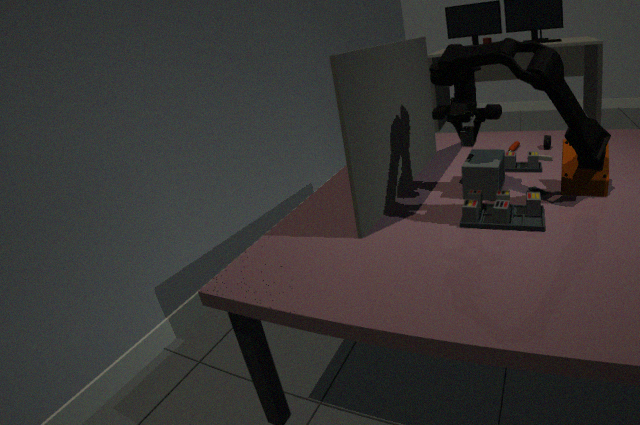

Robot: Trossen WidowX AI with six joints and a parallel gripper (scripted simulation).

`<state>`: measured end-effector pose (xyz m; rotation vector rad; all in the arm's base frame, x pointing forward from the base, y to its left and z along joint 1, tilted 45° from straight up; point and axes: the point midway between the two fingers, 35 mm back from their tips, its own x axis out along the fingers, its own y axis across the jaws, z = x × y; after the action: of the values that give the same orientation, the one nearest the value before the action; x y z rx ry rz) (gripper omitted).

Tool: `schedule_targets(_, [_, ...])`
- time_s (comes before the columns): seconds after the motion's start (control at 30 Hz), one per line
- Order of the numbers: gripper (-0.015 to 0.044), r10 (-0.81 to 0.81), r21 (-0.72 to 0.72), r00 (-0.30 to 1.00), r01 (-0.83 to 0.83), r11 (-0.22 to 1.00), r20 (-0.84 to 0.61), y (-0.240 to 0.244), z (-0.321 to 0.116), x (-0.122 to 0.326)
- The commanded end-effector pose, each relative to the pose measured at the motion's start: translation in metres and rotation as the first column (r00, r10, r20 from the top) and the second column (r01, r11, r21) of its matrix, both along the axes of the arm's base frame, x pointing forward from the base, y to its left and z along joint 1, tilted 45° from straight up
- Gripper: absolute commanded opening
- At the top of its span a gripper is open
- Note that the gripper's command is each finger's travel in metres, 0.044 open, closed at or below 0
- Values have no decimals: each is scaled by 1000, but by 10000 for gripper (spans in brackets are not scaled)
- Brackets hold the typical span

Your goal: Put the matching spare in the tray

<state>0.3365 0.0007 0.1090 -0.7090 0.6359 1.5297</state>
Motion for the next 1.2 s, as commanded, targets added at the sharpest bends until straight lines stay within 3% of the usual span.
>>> schedule_targets(0.0, [0, 12, -3, 1000, -12, 1000, 12, -14, -13, 9])
schedule_targets(1.17, [0, 85, 56, 994, -89, 994, 66, -131, -161, 26])
